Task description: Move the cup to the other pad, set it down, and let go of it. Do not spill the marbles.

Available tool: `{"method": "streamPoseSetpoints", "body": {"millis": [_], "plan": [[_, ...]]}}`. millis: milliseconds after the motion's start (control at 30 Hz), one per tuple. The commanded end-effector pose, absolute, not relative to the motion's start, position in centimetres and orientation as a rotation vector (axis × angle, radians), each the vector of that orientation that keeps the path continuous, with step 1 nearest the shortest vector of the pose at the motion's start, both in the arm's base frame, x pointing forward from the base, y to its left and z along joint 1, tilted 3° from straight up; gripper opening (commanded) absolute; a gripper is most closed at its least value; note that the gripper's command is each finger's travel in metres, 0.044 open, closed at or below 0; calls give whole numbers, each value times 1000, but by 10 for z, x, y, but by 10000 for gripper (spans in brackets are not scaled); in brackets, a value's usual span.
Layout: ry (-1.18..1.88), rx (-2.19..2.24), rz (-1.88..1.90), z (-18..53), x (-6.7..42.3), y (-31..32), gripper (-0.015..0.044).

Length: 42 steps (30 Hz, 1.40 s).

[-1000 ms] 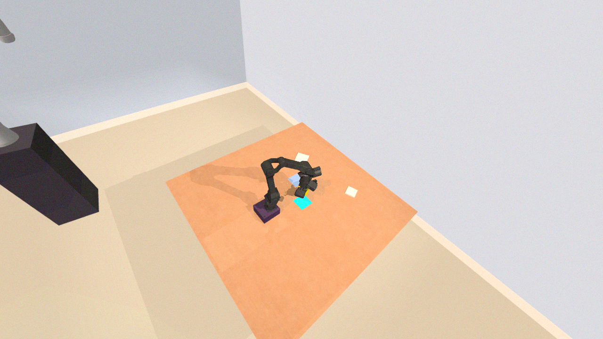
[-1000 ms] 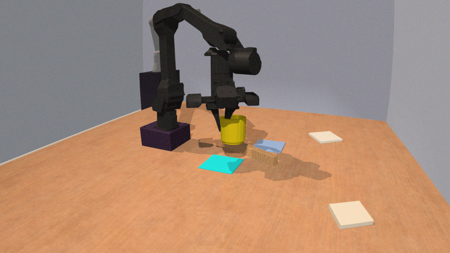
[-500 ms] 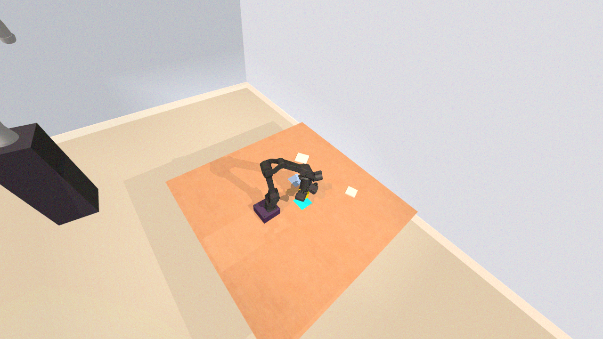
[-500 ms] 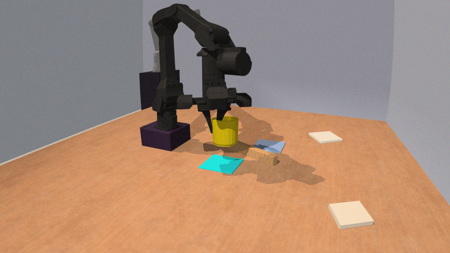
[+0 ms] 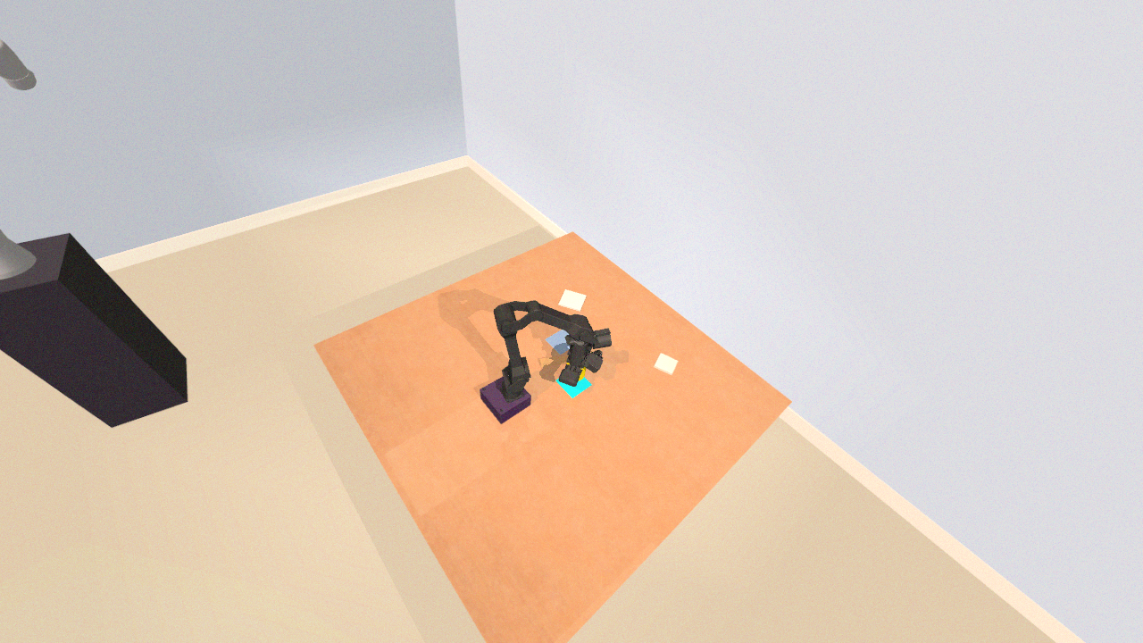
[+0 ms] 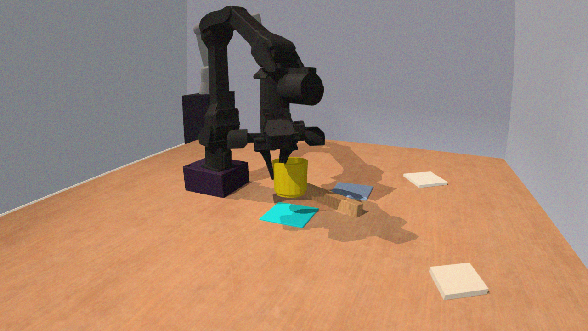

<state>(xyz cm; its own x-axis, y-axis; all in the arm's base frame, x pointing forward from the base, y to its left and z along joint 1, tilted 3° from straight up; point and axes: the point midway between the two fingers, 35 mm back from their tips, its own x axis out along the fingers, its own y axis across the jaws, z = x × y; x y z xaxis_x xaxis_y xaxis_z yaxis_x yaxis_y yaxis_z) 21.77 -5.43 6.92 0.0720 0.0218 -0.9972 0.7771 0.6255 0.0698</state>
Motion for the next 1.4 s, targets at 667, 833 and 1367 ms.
{"method": "streamPoseSetpoints", "body": {"millis": [667,833,1367], "plan": [[1405,733,-645,34,218,-55,0],[1405,733,-645,27,218,-55,0],[1401,733,-652,29,218,-56,26]]}}
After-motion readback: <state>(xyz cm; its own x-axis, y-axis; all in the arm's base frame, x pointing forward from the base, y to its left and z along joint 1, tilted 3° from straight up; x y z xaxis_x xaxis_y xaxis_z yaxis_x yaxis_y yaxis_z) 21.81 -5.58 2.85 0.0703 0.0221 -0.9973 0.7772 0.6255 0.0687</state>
